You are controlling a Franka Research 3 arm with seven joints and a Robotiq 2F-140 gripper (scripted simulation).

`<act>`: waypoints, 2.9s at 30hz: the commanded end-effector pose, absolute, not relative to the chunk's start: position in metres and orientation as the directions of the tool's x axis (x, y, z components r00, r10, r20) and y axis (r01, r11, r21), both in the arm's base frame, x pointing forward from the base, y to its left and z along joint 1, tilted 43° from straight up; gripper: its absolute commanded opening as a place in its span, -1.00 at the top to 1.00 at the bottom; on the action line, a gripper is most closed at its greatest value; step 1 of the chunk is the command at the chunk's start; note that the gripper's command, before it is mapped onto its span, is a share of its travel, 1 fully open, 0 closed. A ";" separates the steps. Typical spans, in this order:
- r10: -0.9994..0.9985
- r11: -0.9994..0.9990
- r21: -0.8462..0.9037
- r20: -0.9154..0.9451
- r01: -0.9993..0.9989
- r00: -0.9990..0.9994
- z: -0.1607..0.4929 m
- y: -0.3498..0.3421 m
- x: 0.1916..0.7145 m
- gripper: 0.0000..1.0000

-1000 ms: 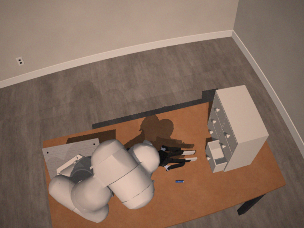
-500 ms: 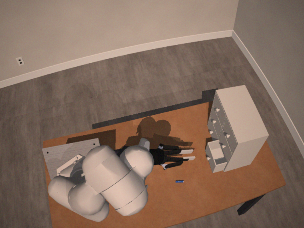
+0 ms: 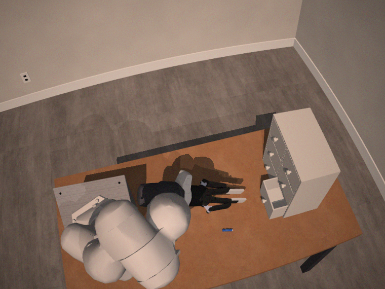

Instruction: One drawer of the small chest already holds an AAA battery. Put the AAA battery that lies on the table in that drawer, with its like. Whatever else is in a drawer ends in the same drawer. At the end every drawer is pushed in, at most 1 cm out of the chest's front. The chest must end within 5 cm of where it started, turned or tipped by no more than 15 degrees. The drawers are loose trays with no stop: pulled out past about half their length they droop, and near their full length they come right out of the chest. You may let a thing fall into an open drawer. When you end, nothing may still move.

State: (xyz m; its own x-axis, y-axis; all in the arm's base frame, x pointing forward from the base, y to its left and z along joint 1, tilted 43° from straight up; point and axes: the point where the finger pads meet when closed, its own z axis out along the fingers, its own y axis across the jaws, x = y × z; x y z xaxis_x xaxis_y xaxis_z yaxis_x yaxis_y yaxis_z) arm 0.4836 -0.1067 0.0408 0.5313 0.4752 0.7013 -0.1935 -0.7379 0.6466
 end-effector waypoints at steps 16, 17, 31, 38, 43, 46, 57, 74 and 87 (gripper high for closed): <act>0.263 -0.709 0.688 0.460 -0.153 0.848 0.058 -0.078 0.448 0.60; 0.245 -0.709 0.688 0.444 -0.153 0.862 0.060 -0.076 0.446 0.60; -0.005 -0.719 0.667 0.277 -0.196 0.961 0.081 -0.050 0.421 0.60; -0.107 -0.713 0.676 0.156 -0.185 0.982 0.089 -0.040 0.411 0.60; -0.167 -0.710 0.684 0.067 -0.167 0.984 0.095 -0.034 0.405 0.60; -0.188 -0.709 0.688 0.025 -0.153 0.982 0.097 -0.031 0.402 0.60; -0.208 -0.709 0.688 0.002 -0.153 0.978 0.098 -0.029 0.400 0.60; -0.208 -0.709 0.688 0.002 -0.153 0.978 0.098 -0.029 0.400 0.60; -0.208 -0.709 0.688 0.002 -0.153 0.978 0.098 -0.029 0.400 0.60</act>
